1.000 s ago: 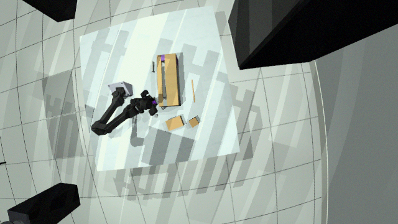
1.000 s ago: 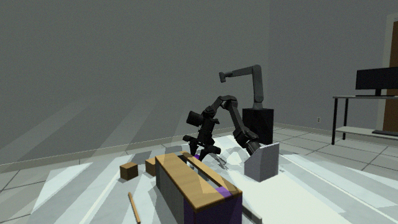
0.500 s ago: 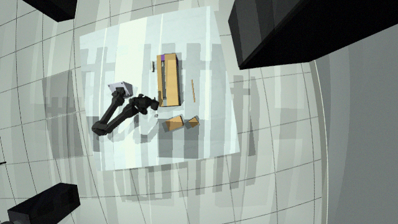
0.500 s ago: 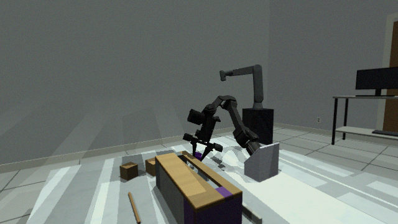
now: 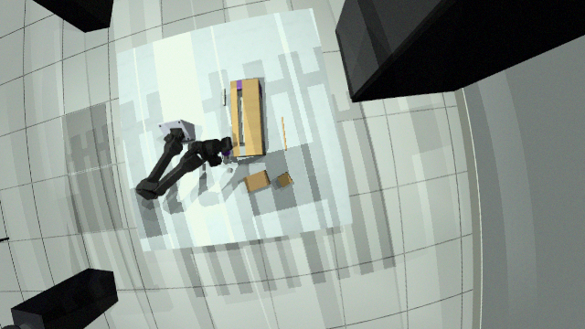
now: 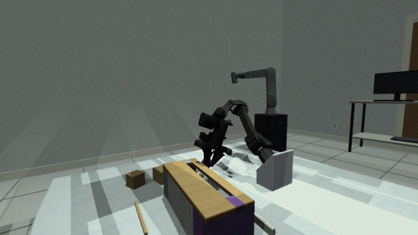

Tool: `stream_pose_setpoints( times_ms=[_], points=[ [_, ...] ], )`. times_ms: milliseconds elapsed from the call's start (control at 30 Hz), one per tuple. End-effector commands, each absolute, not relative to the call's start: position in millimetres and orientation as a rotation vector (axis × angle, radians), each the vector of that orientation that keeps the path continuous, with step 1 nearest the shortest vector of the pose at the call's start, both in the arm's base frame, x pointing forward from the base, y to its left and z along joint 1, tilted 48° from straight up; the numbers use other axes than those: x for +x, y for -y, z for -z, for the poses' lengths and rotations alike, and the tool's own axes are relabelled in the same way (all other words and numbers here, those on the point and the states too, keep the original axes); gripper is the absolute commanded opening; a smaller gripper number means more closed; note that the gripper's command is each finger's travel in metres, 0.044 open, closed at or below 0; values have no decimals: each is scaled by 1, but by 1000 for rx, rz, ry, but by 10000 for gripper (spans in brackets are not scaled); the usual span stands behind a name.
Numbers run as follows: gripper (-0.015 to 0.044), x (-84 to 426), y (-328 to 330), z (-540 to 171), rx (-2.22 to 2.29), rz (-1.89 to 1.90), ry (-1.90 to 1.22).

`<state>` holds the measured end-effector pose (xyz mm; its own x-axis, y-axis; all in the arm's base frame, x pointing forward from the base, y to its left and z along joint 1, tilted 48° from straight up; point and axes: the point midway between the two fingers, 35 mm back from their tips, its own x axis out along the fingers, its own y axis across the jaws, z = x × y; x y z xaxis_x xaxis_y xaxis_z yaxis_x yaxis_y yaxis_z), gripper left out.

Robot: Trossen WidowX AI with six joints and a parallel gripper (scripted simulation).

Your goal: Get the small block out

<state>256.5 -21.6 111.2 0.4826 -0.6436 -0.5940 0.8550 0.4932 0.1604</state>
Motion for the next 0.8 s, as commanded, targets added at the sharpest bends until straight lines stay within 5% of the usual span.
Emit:
stream_pose_setpoints(
  times_ms=[0,767],
  points=[
    [0,256,19,-112,310,909,-575],
    [0,247,6,-119,-575,576,-931]
  ],
)
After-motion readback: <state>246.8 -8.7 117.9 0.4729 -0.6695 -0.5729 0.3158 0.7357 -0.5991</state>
